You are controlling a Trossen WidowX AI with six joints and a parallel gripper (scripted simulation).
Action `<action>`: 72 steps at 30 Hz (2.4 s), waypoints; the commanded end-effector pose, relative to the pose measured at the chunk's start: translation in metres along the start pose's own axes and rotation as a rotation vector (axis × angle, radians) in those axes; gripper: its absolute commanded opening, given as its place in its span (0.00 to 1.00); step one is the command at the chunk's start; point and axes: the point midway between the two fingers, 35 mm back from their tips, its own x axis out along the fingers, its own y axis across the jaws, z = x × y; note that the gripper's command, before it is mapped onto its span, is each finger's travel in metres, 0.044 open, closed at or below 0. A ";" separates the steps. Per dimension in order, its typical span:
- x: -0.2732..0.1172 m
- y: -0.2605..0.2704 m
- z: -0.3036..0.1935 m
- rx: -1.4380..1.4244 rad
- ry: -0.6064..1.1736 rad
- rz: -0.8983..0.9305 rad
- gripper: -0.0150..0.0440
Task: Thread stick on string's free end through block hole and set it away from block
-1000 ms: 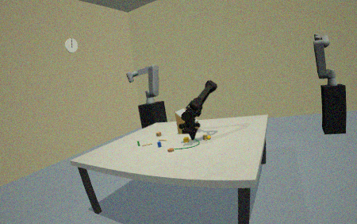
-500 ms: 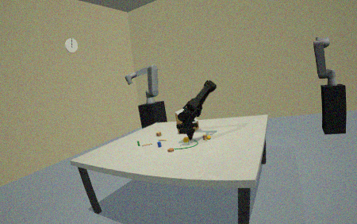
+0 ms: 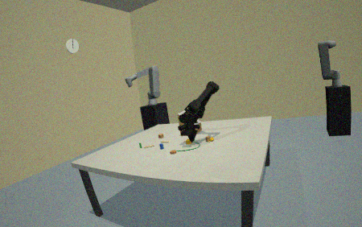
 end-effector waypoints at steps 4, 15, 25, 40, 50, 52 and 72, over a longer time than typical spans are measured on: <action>-0.068 0.003 0.000 -0.002 -0.004 0.006 0.46; -0.075 0.002 0.003 -0.134 -0.001 0.010 0.46; -0.075 0.002 0.022 -1.065 -0.014 -0.004 0.46; -0.076 0.003 0.042 -2.227 -0.010 -0.012 0.46; -0.077 0.003 0.052 -2.808 -0.007 -0.015 0.46; -0.077 0.003 0.054 -2.924 -0.006 -0.015 0.46; -0.077 0.003 0.057 -3.170 -0.005 -0.015 0.46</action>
